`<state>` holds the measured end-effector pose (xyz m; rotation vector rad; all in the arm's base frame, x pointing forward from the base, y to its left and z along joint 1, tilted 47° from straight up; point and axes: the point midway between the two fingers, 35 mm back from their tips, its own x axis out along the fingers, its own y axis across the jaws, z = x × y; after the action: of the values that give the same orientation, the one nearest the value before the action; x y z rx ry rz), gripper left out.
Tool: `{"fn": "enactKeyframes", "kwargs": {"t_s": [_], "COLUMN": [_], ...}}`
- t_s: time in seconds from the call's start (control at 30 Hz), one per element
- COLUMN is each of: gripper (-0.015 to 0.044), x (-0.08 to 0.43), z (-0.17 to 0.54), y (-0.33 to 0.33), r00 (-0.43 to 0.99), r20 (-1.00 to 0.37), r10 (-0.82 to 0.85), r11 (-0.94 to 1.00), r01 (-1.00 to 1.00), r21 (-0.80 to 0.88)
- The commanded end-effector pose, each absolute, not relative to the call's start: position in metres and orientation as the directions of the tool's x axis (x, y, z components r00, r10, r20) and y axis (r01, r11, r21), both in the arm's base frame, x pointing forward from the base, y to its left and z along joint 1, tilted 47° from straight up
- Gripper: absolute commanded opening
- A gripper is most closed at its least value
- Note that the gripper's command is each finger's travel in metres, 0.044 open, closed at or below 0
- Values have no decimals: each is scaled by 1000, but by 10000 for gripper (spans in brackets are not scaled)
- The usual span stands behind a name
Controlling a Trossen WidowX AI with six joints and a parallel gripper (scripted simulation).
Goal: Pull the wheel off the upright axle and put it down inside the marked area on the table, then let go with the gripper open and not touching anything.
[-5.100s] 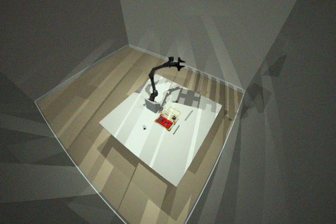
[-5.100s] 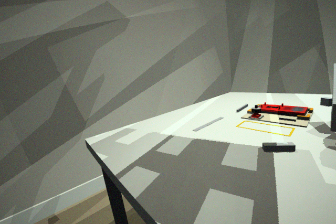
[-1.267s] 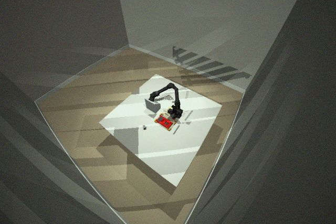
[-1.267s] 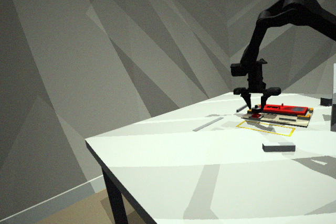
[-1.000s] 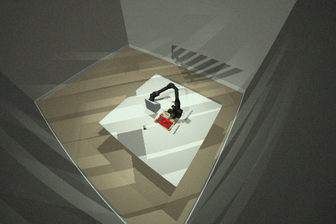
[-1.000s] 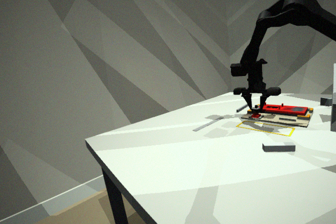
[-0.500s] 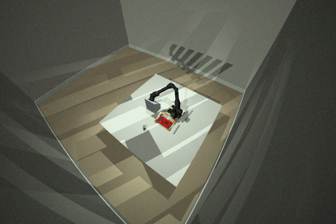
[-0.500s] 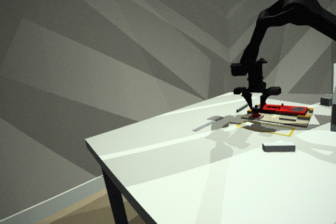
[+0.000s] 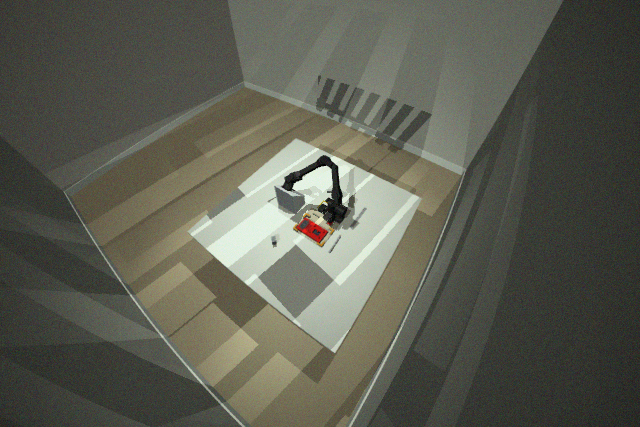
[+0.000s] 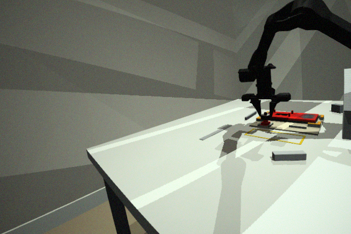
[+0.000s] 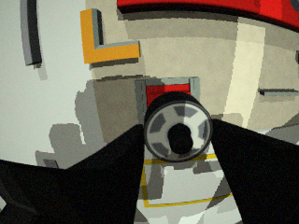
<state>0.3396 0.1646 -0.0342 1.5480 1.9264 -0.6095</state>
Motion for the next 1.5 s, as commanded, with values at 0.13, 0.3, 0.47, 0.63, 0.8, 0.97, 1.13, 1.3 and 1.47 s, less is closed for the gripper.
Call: {"fn": "enactKeyframes", "kwargs": {"t_s": [0.13, 0.3, 0.47, 0.63, 0.8, 0.97, 1.13, 1.3, 1.47], "gripper": [0, 0, 0, 0, 0, 0, 0, 0, 0], "x": [342, 342, 343, 343, 343, 343, 344, 344, 344], "z": [-30, -28, -27, -26, -25, -24, -23, -22, -21], "y": [160, 158, 157, 156, 155, 154, 152, 151, 150], "r00": [-145, -144, -144, -144, -144, -144, -144, -143, -143], "r20": [-691, -691, -691, -691, -691, -691, -691, -691, -691], "r10": [708, 708, 708, 708, 708, 708, 709, 709, 709], "r11": [213, 212, 212, 212, 211, 211, 211, 210, 210], "r01": [977, 977, 977, 977, 977, 977, 978, 978, 978], "r21": [14, 13, 13, 13, 13, 13, 13, 13, 12]}}
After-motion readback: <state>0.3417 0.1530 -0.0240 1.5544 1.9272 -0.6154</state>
